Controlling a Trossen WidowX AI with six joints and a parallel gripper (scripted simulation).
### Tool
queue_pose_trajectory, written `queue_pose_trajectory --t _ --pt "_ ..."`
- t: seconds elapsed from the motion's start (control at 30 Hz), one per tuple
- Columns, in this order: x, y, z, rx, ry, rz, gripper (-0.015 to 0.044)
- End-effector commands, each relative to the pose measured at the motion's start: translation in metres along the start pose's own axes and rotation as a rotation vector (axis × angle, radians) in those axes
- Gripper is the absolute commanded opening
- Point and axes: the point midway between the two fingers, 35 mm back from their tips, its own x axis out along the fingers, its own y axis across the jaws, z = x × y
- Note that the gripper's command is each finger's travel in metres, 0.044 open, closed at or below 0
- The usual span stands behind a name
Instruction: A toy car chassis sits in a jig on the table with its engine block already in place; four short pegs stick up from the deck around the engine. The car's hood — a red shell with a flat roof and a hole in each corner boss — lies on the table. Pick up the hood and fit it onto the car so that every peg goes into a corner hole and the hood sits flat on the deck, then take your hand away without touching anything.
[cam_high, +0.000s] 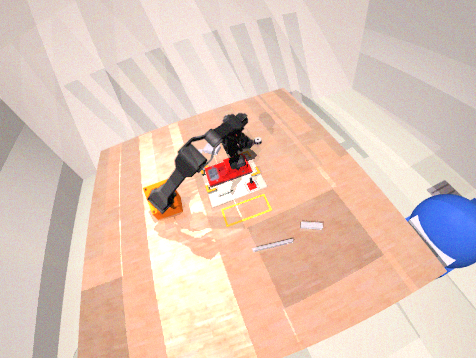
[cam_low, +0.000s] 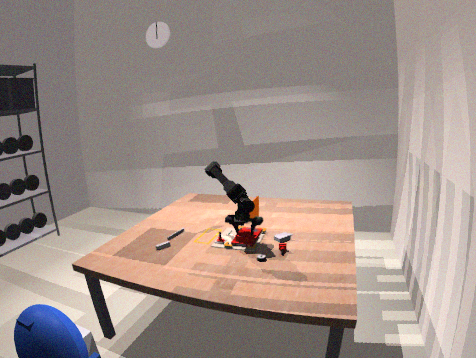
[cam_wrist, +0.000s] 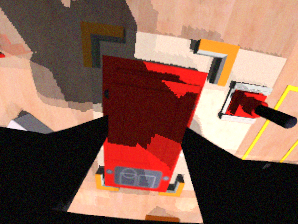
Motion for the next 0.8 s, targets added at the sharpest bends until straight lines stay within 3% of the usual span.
queue_pose_trajectory --t 0.0,0.27,0.77 --pt "0.0031 -0.0006 -0.0003 -0.005 0.000 -0.004 0.0000" --pt "0.0016 -0.0001 -0.0001 0.000 0.000 0.000 0.0000" --pt "0.0024 -0.0002 -0.0002 0.000 0.001 0.000 0.0394"
